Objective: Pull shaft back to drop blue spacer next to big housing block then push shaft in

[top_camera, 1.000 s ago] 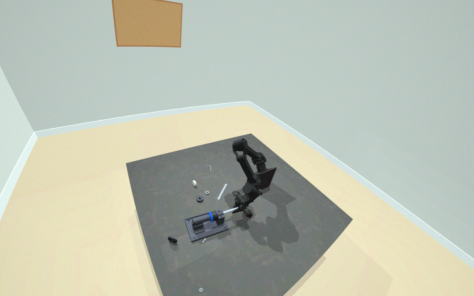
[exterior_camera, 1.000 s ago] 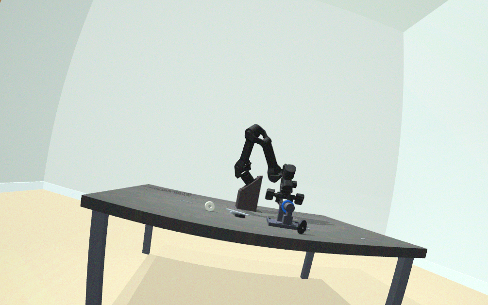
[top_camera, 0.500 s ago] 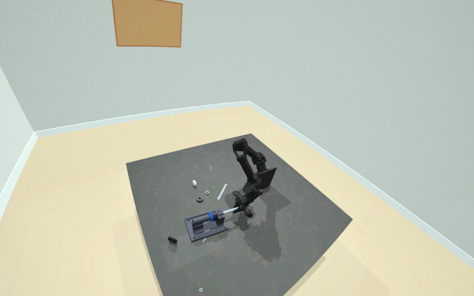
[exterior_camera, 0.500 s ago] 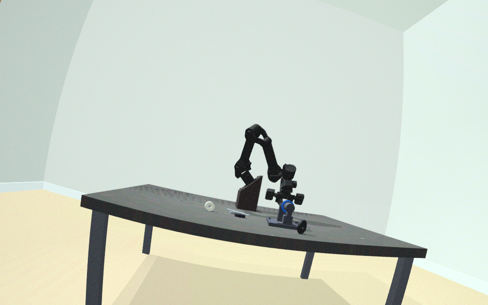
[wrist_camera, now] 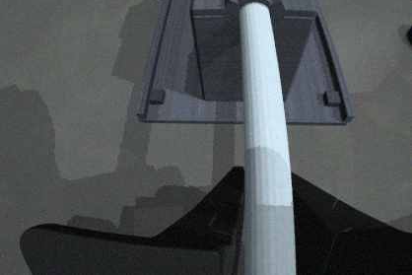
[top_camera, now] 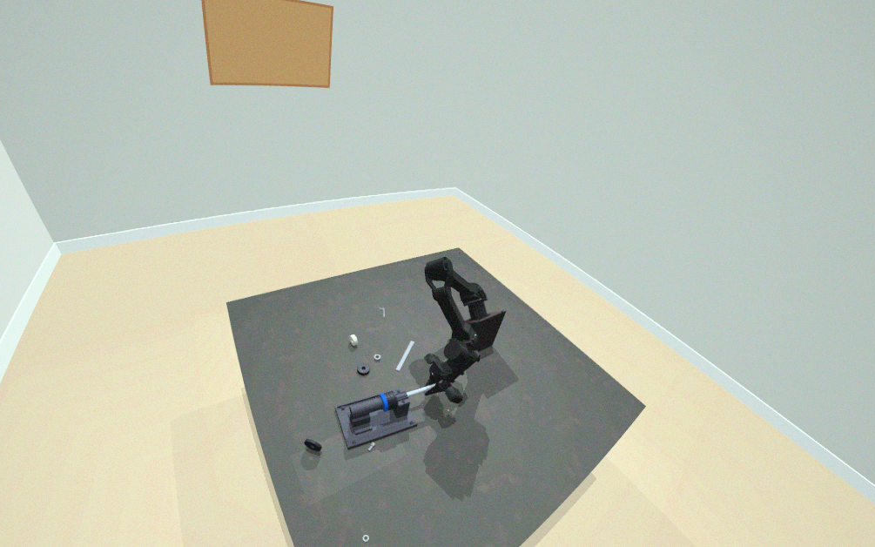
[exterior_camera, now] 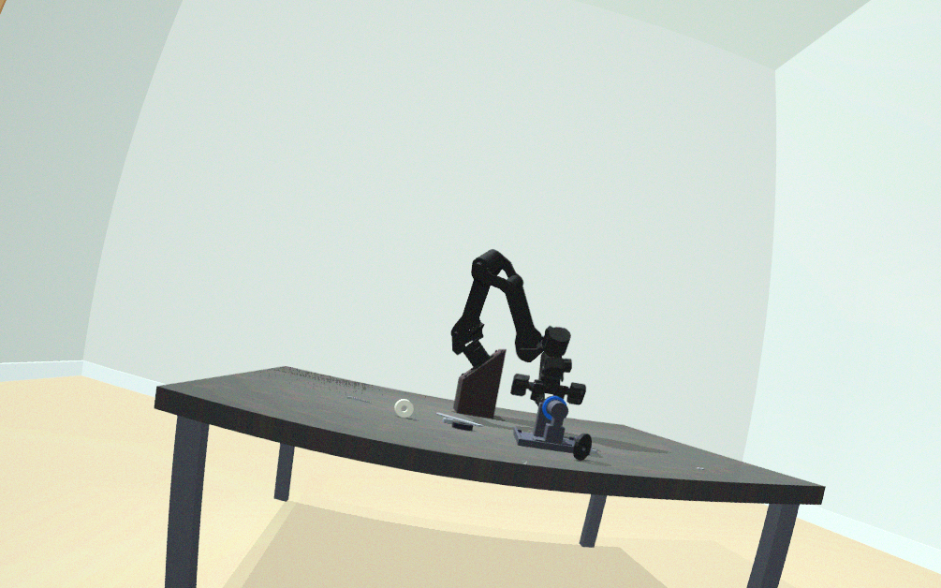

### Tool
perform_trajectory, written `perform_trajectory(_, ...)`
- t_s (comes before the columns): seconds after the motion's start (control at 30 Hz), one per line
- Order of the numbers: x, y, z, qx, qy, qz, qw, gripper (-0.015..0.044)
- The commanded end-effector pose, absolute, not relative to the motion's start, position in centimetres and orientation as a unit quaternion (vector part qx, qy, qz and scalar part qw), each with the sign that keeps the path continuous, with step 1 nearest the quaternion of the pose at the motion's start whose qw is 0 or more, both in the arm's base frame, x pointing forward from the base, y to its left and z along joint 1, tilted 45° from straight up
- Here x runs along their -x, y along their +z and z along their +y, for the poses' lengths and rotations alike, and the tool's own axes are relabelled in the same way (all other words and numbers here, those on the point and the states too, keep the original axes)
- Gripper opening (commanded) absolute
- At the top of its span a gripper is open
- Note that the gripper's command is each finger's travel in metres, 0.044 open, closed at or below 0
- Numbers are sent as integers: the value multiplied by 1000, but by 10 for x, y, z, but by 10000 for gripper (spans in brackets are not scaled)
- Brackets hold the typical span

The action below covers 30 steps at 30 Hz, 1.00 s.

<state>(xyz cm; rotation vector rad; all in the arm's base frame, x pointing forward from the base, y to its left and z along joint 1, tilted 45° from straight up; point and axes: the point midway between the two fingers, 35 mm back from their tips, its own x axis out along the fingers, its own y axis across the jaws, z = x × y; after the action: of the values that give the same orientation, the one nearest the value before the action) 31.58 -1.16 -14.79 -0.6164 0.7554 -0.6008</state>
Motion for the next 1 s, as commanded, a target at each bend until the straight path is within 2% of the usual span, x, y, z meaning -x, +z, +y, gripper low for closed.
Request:
perform_trajectory(0.0,-315,-148,-11,292,-285,356,841,0)
perform_trajectory(0.97,-312,-148,-10,292,-285,356,841,0)
